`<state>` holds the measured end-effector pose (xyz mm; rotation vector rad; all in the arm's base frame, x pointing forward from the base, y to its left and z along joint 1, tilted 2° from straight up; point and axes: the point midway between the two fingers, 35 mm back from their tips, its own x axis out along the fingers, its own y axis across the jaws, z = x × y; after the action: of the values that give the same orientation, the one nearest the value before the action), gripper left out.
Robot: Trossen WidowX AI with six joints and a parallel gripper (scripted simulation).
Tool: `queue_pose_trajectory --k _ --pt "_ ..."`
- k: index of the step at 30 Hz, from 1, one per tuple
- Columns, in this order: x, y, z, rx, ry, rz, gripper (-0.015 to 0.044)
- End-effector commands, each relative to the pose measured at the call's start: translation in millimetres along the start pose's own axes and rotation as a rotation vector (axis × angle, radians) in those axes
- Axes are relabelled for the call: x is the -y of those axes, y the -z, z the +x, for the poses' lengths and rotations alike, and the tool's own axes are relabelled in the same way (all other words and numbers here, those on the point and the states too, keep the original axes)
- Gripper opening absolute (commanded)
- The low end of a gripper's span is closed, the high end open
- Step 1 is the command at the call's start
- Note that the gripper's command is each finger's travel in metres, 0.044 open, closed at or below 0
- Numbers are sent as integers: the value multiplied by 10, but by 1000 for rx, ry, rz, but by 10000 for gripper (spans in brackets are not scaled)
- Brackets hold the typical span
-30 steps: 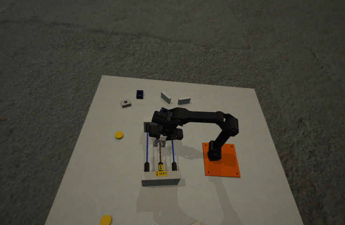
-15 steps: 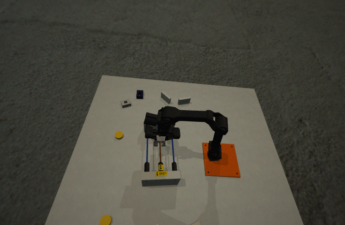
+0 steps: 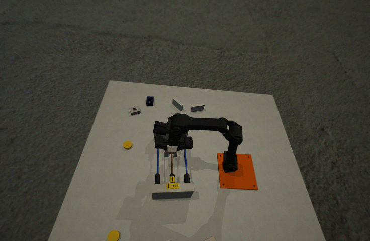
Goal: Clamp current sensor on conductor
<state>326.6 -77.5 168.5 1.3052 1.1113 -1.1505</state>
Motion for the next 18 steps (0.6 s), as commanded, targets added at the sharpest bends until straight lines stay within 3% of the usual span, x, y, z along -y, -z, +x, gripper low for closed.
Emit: queue_pose_trajectory --k 1,4,12,18 --pt "4 2 3 -1 1 -1 367" --pt "4 2 3 -1 1 -1 440" --pt "3 1 18 -1 0 0 440" --pt "0 -20 276 8 -9 4 440"
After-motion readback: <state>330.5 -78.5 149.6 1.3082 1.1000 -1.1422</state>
